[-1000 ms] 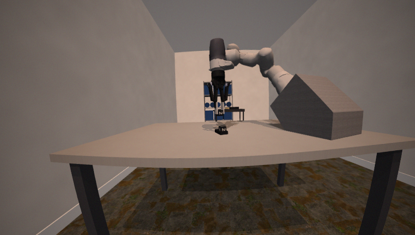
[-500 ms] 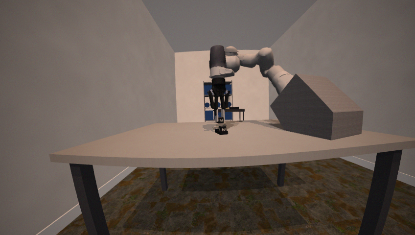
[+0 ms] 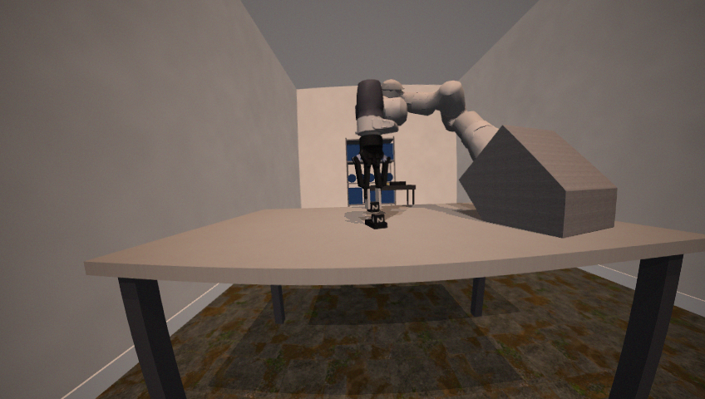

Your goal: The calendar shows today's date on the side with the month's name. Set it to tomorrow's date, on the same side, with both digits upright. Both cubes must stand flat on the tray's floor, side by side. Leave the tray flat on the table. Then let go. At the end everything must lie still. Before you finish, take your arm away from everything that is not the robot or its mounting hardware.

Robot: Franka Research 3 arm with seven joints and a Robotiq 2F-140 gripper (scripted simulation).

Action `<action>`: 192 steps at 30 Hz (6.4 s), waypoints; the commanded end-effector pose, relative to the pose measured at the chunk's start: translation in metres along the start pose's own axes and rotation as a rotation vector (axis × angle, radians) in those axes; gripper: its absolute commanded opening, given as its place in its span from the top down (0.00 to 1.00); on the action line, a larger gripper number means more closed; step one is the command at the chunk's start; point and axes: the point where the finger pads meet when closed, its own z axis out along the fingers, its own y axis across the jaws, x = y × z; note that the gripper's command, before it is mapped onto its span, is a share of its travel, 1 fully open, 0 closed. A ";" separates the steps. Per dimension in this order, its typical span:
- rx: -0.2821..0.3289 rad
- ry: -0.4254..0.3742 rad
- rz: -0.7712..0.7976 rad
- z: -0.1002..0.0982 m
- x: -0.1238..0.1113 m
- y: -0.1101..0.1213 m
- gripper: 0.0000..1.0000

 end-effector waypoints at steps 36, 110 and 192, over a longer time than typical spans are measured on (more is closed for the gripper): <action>-0.004 0.002 0.008 0.000 0.000 0.002 0.83; -0.004 0.002 0.011 0.023 0.001 0.002 0.83; -0.004 0.002 0.012 0.026 0.000 0.001 0.83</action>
